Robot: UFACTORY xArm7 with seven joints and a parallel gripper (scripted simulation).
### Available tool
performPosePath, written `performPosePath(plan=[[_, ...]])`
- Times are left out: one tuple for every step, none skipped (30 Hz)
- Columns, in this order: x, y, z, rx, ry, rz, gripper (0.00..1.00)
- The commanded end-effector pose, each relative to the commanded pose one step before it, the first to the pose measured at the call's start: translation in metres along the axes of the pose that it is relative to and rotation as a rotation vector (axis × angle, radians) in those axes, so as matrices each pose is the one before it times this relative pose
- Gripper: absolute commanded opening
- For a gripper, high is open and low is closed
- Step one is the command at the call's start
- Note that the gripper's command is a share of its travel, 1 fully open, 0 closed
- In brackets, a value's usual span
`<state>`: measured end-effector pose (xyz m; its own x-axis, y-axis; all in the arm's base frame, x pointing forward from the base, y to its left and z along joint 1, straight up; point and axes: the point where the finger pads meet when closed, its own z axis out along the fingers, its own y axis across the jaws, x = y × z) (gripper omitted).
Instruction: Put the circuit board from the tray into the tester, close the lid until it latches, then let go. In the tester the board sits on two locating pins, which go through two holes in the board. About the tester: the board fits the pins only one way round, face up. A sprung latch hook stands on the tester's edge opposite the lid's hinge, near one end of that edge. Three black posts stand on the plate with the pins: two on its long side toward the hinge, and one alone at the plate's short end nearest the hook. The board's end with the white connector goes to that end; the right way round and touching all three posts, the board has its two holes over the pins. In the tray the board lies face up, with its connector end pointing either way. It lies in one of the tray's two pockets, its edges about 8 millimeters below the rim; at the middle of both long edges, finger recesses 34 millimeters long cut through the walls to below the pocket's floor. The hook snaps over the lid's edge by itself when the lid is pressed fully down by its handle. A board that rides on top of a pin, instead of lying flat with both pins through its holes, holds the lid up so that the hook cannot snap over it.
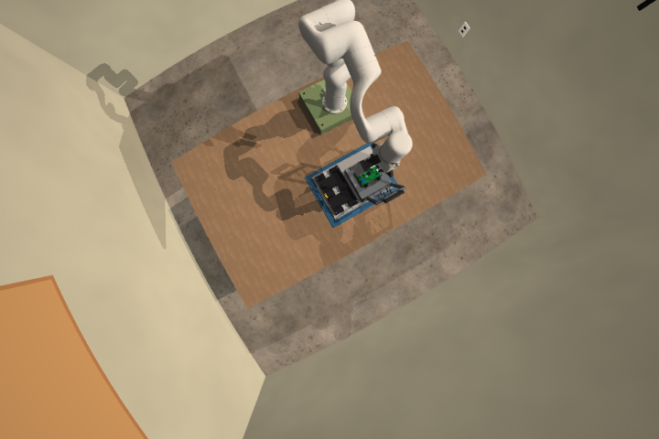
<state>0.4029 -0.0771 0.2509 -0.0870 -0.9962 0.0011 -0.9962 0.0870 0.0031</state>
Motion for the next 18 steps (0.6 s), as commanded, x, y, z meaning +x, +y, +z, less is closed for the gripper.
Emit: performPosePath(plan=[[0.00005, -0.00105, -0.00185, 0.00450, 0.00003, -0.00004, 0.51], [0.00000, 0.00000, 0.00000, 0.00000, 0.00000, 0.00000, 0.51], [0.00000, -0.00002, 0.00000, 0.00000, 0.00000, 0.00000, 0.51], [0.00000, -0.00011, 0.00000, 0.00000, 0.00000, 0.00000, 0.51], [0.00000, -0.00029, 0.00000, -0.00001, -0.00001, 0.00000, 0.51], [0.00000, -0.00054, 0.00000, -0.00001, -0.00001, 0.00000, 0.51], [0.00000, -0.00085, 0.00000, -0.00001, -0.00001, 0.00000, 0.51], [0.00000, -0.00121, 0.00000, 0.00000, 0.00000, 0.00000, 0.51], [0.00000, -0.00161, 0.00000, 0.00003, 0.00003, -0.00001, 0.51], [0.00000, -0.00201, 0.00000, -0.00002, -0.00003, 0.00001, 0.51], [0.00000, -0.00245, 0.00000, 0.00001, 0.00001, 0.00000, 0.51], [0.00000, -0.00287, 0.00000, -0.00001, -0.00001, 0.00001, 0.51], [0.00000, -0.00330, 0.00000, 0.00003, 0.00003, -0.00001, 0.51], [0.00000, -0.00369, 0.00000, -0.00002, -0.00002, 0.00001, 0.51], [0.00000, -0.00407, 0.00000, -0.00001, -0.00001, 0.00001, 0.51], [0.00000, 0.00000, 0.00000, 0.00000, 0.00000, 0.00000, 0.51], [0.00000, 0.00000, 0.00000, 0.00000, 0.00000, 0.00000, 0.51], [0.00000, -0.00442, 0.00000, 0.00000, 0.00000, 0.00000, 0.51]])
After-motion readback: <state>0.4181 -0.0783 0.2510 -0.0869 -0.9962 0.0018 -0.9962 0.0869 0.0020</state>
